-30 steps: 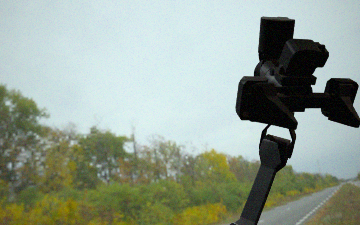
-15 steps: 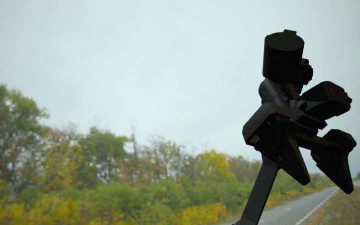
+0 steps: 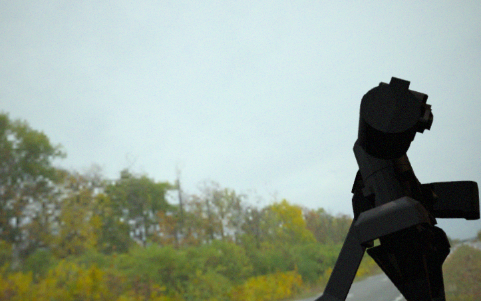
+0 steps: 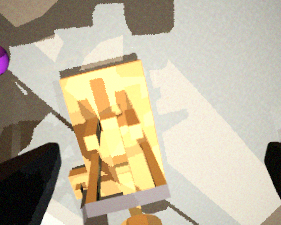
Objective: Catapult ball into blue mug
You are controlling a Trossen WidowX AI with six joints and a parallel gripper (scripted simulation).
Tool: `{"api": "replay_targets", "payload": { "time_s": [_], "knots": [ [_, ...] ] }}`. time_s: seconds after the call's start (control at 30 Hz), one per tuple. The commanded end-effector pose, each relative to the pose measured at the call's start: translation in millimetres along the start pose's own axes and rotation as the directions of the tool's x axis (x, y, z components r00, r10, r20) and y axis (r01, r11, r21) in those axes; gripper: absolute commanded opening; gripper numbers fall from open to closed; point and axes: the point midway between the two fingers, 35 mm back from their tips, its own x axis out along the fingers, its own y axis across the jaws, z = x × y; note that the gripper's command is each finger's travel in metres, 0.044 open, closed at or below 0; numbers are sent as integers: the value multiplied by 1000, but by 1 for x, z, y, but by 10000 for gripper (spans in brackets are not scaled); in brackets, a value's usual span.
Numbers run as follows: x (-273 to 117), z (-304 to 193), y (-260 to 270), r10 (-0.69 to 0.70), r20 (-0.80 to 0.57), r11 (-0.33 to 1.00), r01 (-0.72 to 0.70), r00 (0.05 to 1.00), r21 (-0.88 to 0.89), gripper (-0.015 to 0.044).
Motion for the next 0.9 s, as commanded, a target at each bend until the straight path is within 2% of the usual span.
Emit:
{"api": "replay_targets", "payload": {
  "time_s": [0.0, 0.17, 0.37, 0.53, 0.87],
  "knots": [
    [14, -11, 12, 76, -49, 991, -81, 996, -106, 440],
    [22, -20, 22, 136, -80, 968, -150, 987, -199, 440],
    [24, -20, 22, 136, -80, 968, -150, 987, -199, 440],
    [67, -21, 26, 136, -78, 968, -150, 988, -200, 440],
    [76, -22, 27, 136, -78, 968, -149, 988, -200, 440]
  ]
}}
